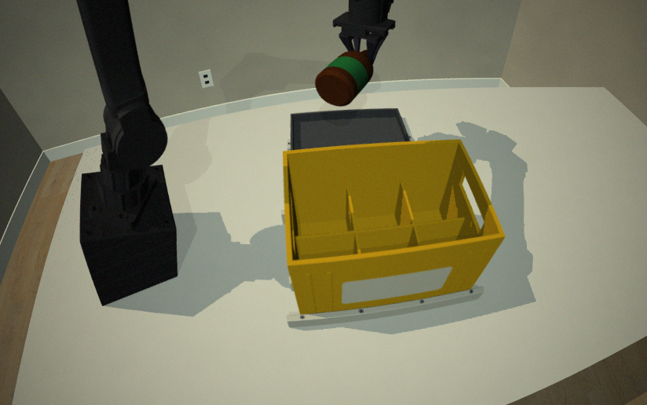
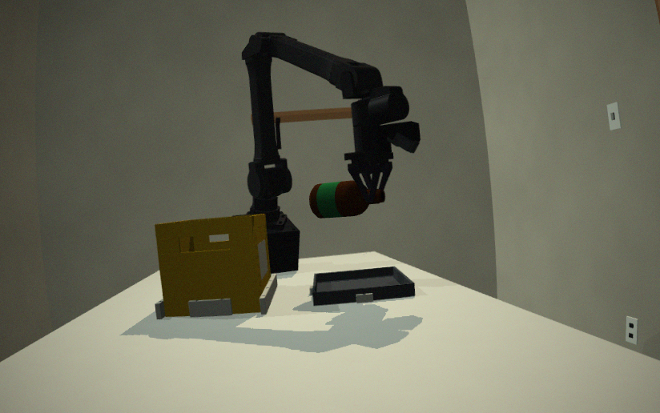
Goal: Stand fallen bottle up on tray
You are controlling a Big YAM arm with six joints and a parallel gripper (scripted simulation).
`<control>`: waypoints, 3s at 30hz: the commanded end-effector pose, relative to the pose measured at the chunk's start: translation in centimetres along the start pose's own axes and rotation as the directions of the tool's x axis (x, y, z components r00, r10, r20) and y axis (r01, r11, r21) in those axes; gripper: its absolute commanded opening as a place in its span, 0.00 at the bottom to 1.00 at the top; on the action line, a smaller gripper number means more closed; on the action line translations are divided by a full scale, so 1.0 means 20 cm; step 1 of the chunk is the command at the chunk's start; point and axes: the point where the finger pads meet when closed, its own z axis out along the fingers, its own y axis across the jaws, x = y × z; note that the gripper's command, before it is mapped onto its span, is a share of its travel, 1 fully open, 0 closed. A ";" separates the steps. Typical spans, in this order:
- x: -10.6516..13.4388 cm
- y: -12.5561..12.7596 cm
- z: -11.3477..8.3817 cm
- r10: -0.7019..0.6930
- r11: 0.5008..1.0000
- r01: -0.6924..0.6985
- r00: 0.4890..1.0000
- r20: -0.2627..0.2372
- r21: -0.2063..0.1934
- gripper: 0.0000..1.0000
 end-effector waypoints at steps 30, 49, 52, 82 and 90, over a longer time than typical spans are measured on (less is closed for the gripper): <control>-0.12 -0.03 -0.19 0.260 0.965 -0.261 0.962 0.079 0.010 0.00; -0.12 -0.03 -0.19 0.260 0.965 -0.261 0.962 0.079 0.010 0.00; -0.12 -0.03 -0.19 0.260 0.965 -0.261 0.962 0.079 0.010 0.00; -0.12 -0.03 -0.19 0.399 0.917 -0.400 0.914 0.080 -0.002 0.00; -0.12 -0.03 -0.19 0.481 0.876 -0.482 0.873 0.079 -0.009 0.00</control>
